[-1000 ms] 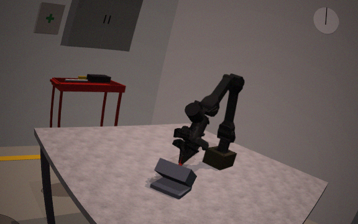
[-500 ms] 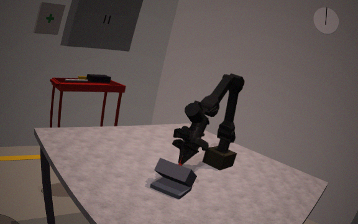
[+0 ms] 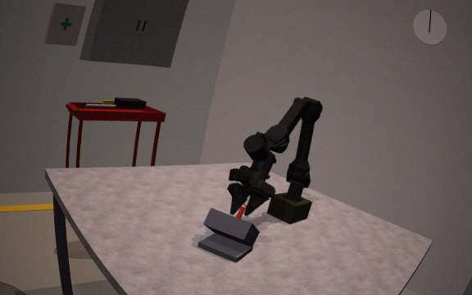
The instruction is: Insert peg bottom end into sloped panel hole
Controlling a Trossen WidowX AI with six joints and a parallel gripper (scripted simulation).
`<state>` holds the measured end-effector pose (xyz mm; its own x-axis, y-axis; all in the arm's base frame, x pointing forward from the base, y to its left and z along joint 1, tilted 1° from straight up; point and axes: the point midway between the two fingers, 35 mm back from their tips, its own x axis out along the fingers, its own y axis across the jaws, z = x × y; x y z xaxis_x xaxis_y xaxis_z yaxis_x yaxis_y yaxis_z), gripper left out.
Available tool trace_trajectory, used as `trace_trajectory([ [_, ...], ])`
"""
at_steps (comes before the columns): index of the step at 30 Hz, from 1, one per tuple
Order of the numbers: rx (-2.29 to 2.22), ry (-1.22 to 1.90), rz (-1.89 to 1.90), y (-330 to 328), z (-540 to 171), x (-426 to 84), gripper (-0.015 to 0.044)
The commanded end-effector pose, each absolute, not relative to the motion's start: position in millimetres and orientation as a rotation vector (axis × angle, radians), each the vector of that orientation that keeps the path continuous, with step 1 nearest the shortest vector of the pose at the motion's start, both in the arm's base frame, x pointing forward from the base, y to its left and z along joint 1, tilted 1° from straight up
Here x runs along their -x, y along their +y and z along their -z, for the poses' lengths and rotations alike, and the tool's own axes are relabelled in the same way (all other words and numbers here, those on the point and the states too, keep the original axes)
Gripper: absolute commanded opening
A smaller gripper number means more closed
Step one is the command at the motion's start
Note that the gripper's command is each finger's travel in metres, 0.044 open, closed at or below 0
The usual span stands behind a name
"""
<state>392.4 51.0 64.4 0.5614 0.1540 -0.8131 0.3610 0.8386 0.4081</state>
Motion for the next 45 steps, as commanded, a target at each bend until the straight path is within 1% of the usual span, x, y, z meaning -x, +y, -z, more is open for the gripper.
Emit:
trace_trajectory([
  [1,-0.587,0.977,0.128,50,-70,-391,0.0440],
  [45,-0.588,0.984,0.136,38,-128,-356,0.0440],
])
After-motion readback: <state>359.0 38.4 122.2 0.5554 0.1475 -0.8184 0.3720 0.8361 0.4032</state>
